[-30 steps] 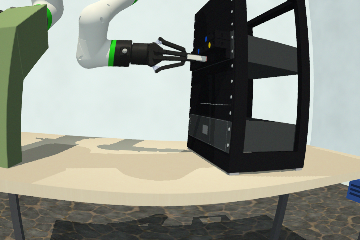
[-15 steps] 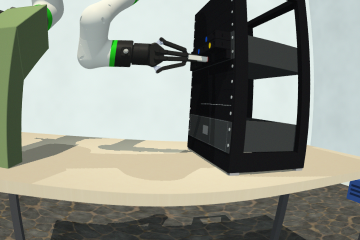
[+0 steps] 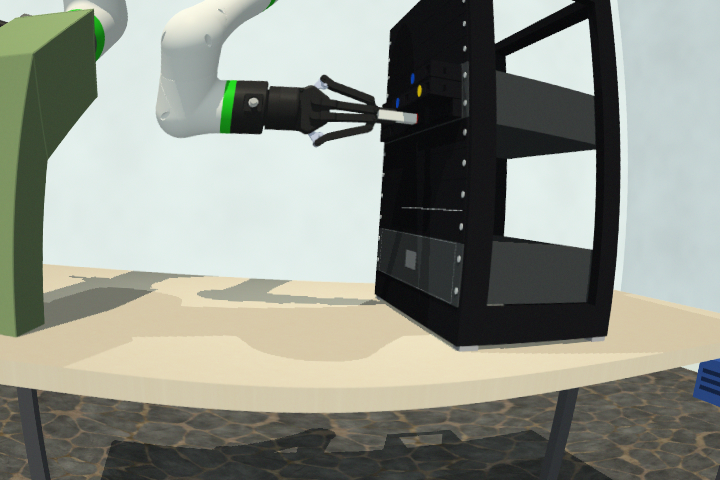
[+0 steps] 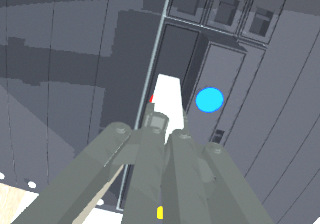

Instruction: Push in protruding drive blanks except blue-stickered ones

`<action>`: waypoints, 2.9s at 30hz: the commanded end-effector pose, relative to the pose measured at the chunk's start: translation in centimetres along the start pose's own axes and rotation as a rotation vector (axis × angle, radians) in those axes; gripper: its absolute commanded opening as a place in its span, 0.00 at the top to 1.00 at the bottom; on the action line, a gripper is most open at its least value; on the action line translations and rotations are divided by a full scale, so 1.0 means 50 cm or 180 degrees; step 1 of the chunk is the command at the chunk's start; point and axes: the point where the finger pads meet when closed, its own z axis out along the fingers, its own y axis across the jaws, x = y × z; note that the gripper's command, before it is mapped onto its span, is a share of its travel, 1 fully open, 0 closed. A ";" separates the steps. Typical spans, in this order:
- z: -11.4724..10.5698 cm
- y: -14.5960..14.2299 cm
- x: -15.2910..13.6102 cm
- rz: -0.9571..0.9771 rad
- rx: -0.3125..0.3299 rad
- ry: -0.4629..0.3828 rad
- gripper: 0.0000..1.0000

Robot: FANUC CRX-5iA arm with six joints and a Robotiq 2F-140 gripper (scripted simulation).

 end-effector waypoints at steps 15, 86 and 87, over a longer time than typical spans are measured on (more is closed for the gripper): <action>0.007 0.000 0.000 -0.0001 0.0000 0.0000 1.00; 0.016 0.000 0.000 -0.0001 0.0000 0.0000 1.00; 0.016 0.000 0.000 -0.0001 0.0000 0.0000 1.00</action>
